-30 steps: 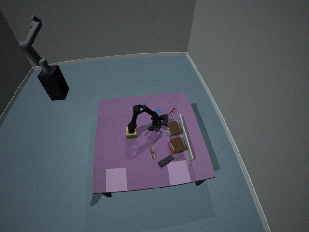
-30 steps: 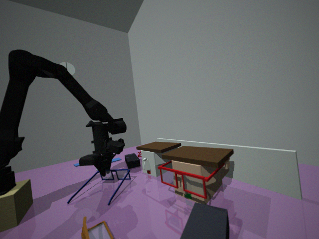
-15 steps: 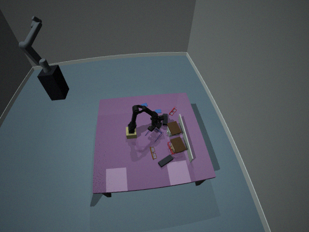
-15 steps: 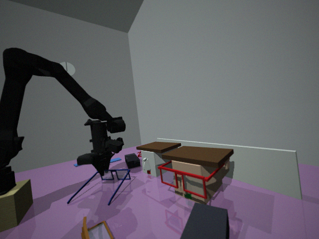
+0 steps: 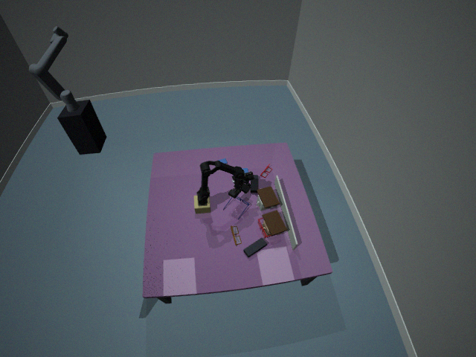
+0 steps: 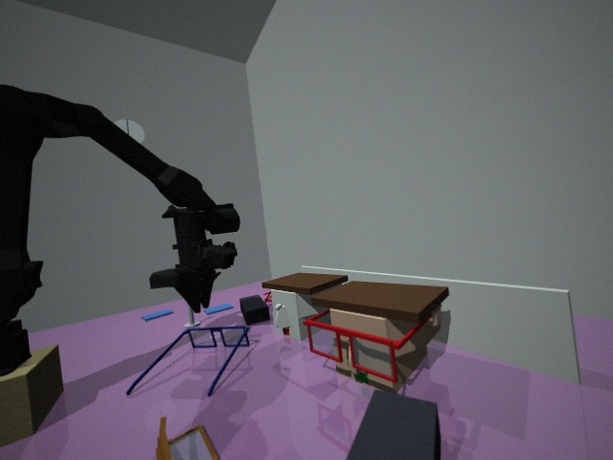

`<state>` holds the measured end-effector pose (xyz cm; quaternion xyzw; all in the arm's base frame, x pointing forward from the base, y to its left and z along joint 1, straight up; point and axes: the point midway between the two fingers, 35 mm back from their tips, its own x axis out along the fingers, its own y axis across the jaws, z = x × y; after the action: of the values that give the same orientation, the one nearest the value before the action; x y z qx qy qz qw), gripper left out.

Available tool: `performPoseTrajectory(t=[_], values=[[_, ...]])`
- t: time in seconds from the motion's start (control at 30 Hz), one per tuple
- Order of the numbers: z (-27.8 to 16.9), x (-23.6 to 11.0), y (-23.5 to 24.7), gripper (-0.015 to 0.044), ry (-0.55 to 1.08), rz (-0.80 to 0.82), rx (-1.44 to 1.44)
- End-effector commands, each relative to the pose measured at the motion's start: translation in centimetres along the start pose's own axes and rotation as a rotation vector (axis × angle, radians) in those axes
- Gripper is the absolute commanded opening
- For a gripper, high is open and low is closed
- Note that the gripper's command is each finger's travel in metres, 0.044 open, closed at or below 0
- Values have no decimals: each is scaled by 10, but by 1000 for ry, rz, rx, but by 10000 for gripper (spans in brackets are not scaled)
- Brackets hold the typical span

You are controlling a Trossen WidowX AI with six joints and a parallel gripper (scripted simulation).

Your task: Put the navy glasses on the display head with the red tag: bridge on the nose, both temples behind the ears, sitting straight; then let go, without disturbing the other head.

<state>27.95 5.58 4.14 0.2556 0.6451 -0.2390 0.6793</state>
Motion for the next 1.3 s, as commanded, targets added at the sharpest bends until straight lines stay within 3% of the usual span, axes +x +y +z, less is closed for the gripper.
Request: performPoseTrajectory(t=[0.0,0.33,0.43,1.27], values=[[-1,3,-2,186,5,-7,0],[-4,-1,-10,200,13,-13,4],[-4,-1,-10,140,13,-13,4],[-3,28,-9,140,13,-13,4]])
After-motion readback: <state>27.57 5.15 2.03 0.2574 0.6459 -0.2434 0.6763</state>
